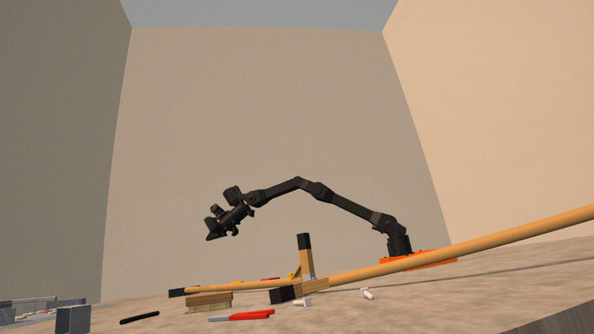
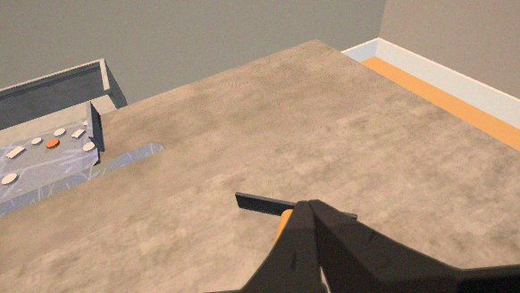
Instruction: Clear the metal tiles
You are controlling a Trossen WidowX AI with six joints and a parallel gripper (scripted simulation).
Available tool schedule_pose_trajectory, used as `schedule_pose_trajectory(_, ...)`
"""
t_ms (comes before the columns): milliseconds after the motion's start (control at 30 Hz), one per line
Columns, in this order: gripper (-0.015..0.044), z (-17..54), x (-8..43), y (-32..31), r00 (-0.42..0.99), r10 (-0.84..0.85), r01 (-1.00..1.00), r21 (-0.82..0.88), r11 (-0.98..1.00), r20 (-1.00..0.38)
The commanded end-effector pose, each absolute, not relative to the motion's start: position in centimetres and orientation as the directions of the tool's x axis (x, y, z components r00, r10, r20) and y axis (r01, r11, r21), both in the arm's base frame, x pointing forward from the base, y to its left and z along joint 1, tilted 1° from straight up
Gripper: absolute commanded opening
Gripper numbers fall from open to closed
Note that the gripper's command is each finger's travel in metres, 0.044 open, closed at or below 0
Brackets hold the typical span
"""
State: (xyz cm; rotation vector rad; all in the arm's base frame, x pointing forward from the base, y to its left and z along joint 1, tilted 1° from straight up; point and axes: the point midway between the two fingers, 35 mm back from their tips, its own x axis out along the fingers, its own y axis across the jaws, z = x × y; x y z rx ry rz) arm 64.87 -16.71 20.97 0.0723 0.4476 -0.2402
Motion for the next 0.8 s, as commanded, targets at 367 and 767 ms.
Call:
schedule_pose_trajectory(367,0.0,16.2,65.7,-17.0,0.863,-0.216,0.248,0.012,0.969,-0.457)
schedule_pose_trajectory(767,0.0,13.1,66.0,-17.1,0.861,-0.215,0.248,0.012,0.969,-0.461)
